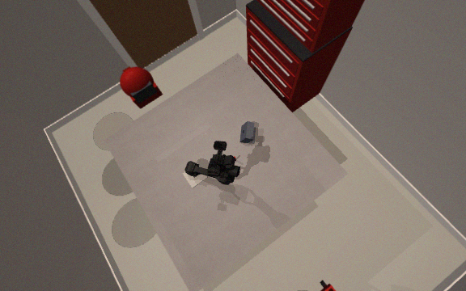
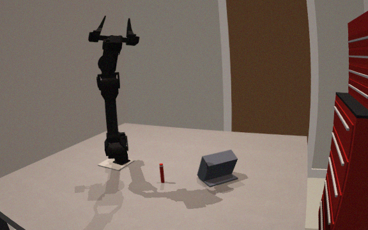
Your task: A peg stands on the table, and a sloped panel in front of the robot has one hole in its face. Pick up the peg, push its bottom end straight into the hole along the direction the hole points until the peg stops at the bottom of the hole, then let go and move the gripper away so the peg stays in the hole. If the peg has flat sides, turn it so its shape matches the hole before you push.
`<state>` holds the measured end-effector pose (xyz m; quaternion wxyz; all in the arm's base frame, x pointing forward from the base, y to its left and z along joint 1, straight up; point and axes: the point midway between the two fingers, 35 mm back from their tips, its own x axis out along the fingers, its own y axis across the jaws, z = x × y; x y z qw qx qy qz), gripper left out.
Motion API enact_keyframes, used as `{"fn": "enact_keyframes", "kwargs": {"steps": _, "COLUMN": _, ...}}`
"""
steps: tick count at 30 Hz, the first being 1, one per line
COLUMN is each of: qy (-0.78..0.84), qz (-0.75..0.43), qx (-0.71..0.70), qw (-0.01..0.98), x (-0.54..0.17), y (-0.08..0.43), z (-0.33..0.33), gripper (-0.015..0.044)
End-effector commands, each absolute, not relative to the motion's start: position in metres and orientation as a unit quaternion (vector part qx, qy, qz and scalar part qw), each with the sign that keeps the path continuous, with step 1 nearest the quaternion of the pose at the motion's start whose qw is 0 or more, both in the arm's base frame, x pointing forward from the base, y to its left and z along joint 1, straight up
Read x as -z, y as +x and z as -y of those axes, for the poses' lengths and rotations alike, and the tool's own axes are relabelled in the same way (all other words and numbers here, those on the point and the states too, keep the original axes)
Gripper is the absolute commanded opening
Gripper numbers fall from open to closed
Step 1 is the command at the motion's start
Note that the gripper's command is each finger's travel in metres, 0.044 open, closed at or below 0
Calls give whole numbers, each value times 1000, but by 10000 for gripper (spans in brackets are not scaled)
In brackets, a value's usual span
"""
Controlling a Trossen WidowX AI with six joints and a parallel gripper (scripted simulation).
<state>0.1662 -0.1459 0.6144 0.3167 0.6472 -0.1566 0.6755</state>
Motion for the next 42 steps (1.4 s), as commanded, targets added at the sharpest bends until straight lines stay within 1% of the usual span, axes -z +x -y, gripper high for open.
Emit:
{"fn": "enact_keyframes", "kwargs": {"steps": 1, "qy": 622, "qz": 164, "qx": -684, "qw": 343, "x": -619, "y": 145, "z": 136, "gripper": 440}}
{"fn": "enact_keyframes", "kwargs": {"steps": 11, "qy": 562, "qz": 182, "qx": -693, "qw": 413, "x": -625, "y": 100, "z": 111, "gripper": 440}}
{"fn": "enact_keyframes", "kwargs": {"steps": 24, "qy": 481, "qz": 184, "qx": -698, "qw": 497, "x": -629, "y": 52, "z": 62, "gripper": 440}}
{"fn": "enact_keyframes", "kwargs": {"steps": 32, "qy": 433, "qz": 179, "qx": -692, "qw": 550, "x": -625, "y": 33, "z": 28, "gripper": 440}}
{"fn": "enact_keyframes", "kwargs": {"steps": 42, "qy": 376, "qz": 167, "qx": -672, "qw": 616, "x": -614, "y": 22, "z": -15, "gripper": 440}}
